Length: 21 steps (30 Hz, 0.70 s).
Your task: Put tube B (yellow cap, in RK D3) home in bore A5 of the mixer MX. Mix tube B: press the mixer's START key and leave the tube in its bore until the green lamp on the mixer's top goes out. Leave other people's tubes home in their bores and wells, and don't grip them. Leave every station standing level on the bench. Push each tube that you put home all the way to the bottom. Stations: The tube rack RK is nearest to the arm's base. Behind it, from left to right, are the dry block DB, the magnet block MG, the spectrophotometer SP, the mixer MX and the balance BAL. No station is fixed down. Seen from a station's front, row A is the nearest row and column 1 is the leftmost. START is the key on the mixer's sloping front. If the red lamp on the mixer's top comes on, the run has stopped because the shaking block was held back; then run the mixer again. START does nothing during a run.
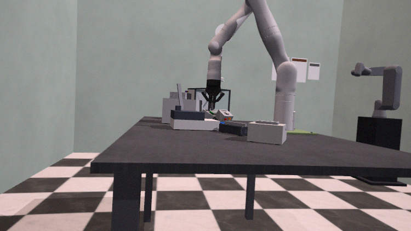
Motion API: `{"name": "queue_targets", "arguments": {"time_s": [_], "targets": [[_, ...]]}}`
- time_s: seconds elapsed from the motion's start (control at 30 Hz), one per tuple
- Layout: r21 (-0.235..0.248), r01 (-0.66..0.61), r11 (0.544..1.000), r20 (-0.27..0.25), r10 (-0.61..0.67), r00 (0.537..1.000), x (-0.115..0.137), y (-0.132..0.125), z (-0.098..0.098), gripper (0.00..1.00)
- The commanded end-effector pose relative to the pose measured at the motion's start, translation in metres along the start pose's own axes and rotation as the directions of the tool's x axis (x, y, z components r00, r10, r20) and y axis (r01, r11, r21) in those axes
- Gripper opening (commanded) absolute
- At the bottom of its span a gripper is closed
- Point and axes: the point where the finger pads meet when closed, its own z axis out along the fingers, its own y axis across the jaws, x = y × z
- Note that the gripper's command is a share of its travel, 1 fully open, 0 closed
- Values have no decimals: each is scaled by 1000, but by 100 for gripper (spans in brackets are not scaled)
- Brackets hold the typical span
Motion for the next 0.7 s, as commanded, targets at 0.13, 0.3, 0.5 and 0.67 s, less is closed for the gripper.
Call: {"name": "queue_targets", "arguments": {"time_s": [0.13, 0.3, 0.5, 0.67], "targets": [[2, 0, 1000, 0, 0, 1000, 0, 0, 4, 10], [2, 0, 1000, 0, 0, 1000, 0, 0, 7, 10], [2, 0, 1000, 0, 0, 1000, 0, 0, 10, 10], [2, 0, 1000, 0, 0, 1000, 0, 0, 13, 10]]}}
